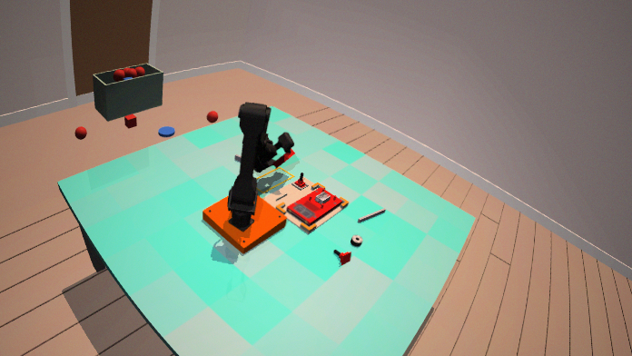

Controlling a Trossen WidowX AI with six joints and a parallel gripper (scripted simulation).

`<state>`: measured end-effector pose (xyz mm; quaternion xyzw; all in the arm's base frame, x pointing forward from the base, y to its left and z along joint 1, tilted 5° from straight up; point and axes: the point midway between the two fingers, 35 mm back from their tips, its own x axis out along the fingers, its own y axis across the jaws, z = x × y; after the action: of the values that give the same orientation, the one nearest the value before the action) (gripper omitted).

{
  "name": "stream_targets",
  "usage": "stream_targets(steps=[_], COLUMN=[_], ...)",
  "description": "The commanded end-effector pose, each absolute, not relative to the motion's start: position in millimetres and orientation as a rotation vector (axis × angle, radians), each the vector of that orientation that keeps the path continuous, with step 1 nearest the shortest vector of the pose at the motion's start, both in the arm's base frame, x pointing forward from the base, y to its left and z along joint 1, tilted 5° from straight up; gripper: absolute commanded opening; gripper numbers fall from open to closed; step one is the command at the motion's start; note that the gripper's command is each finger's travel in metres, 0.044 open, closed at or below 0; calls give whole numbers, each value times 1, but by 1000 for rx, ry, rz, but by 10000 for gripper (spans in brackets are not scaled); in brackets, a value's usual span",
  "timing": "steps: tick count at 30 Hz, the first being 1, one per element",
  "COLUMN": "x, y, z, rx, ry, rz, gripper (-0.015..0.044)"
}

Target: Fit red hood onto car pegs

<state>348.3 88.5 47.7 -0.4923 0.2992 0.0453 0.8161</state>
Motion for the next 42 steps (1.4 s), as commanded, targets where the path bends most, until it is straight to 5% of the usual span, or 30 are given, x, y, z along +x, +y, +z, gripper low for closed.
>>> stream_targets(steps=[1,42], x=[348,339], y=[89,91], z=[47,20], rx=[-1115,-2246], ry=[638,552], rz=[120,546], gripper=[0,0])
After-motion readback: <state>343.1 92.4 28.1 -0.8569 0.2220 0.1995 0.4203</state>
